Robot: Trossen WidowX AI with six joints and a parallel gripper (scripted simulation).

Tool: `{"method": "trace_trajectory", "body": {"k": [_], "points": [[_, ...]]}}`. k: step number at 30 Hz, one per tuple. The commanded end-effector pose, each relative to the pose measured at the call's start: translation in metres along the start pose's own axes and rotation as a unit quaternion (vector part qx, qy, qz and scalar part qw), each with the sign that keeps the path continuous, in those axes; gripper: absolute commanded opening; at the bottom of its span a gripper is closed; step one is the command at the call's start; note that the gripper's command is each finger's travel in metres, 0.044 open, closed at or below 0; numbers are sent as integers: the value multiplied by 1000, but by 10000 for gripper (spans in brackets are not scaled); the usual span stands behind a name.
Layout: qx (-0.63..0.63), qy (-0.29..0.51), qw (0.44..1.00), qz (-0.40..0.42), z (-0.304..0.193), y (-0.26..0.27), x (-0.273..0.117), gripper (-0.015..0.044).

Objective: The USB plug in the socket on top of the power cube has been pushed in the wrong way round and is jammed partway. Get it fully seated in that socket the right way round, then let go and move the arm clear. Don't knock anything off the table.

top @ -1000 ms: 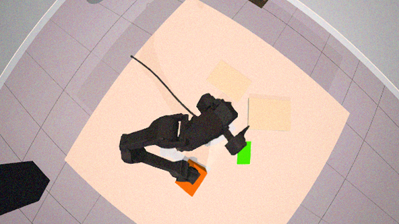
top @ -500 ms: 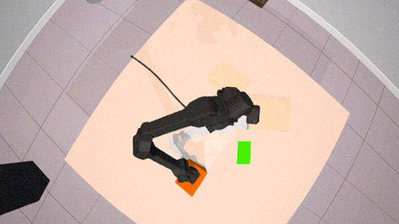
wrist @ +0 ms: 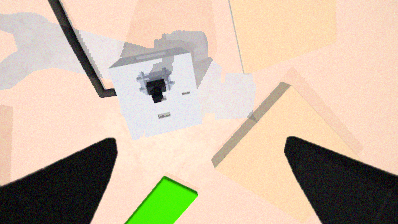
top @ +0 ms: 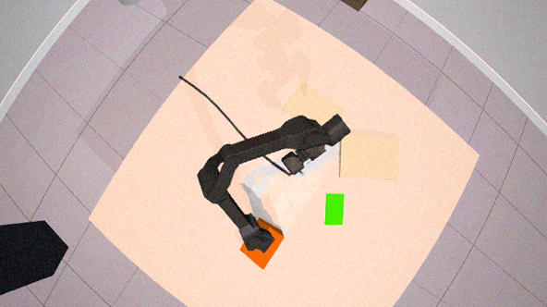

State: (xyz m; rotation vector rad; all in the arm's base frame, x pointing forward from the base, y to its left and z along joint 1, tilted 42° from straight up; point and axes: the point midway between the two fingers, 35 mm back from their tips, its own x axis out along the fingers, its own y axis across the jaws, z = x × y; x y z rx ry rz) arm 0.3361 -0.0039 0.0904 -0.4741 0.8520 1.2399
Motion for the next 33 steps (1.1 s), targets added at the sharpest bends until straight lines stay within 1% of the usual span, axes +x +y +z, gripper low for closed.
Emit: {"method": "trace_trajectory", "body": {"k": [1, 16, 33], "points": [[-106, -7, 991, 76, 5, 23, 41, 440], [-106, -7, 991, 76, 4, 24, 41, 440], [-106, -7, 991, 76, 4, 26, 57, 440]]}}
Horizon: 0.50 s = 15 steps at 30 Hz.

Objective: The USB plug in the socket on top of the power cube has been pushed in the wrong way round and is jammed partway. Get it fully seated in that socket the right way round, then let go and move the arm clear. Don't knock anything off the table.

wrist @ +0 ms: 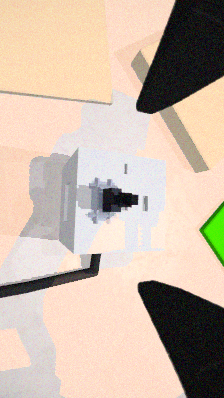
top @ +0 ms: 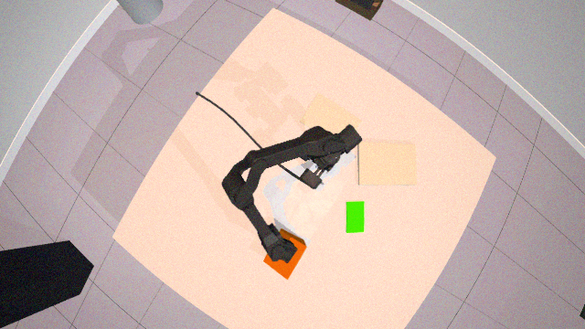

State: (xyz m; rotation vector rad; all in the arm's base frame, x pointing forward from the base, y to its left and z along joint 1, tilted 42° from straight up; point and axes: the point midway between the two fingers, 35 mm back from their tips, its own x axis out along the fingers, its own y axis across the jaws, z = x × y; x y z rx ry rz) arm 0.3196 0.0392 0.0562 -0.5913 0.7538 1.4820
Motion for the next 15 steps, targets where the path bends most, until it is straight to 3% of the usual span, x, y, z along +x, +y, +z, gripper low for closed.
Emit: {"method": "trace_trajectory", "body": {"k": [1, 15], "points": [[5, -3, 1000, 2, -1, 2, 6, 440], [5, -3, 1000, 2, -1, 2, 19, 440]]}}
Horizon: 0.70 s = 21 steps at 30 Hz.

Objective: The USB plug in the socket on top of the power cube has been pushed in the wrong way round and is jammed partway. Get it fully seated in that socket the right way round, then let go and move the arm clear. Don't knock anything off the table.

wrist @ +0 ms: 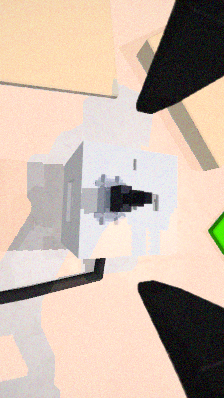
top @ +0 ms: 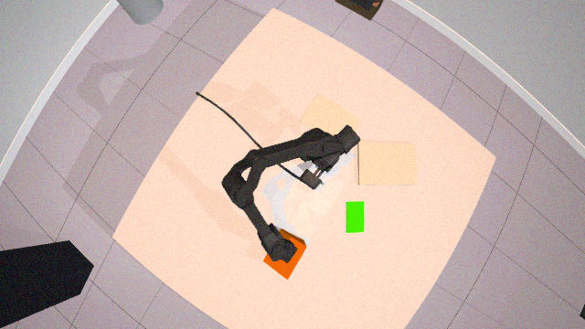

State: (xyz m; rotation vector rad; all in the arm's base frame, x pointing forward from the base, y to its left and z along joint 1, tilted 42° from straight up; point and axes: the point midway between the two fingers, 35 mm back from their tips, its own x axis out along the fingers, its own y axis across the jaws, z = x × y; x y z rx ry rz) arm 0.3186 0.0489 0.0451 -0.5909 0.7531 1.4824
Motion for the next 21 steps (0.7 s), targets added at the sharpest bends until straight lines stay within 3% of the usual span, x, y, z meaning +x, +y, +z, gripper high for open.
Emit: {"method": "trace_trajectory", "body": {"k": [1, 6, 21], "points": [[5, -3, 1000, 2, -1, 2, 4, 440], [5, -3, 1000, 2, -1, 2, 4, 440], [1, 0, 1000, 0, -1, 1, 3, 46]]}}
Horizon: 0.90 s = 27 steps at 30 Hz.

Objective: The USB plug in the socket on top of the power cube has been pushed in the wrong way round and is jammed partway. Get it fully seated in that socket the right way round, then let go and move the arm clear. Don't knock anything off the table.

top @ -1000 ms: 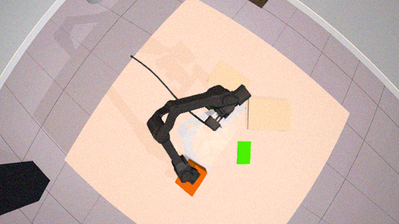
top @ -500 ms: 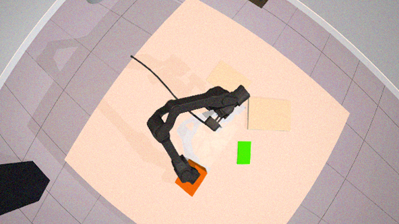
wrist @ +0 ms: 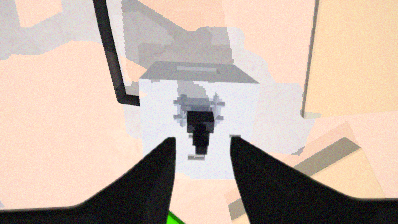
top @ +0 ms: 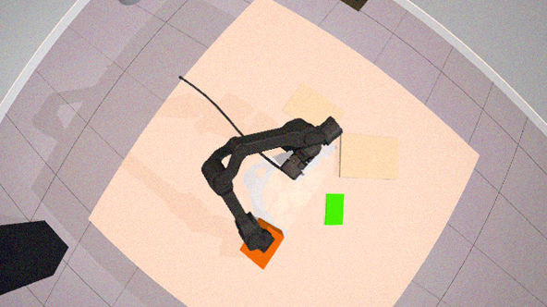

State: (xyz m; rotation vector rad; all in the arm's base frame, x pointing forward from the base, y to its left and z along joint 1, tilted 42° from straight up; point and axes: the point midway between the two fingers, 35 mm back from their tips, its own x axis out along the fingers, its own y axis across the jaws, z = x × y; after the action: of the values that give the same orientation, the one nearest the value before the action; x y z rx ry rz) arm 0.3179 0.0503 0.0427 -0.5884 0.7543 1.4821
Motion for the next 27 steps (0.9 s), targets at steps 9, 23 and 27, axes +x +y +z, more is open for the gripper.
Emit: {"method": "trace_trajectory", "body": {"k": [9, 23, 27], "points": [[0, 0, 1000, 0, 0, 0, 0, 0], [0, 0, 1000, 0, 0, 0, -2, 0], [0, 0, 1000, 0, 0, 0, -4, 0]]}}
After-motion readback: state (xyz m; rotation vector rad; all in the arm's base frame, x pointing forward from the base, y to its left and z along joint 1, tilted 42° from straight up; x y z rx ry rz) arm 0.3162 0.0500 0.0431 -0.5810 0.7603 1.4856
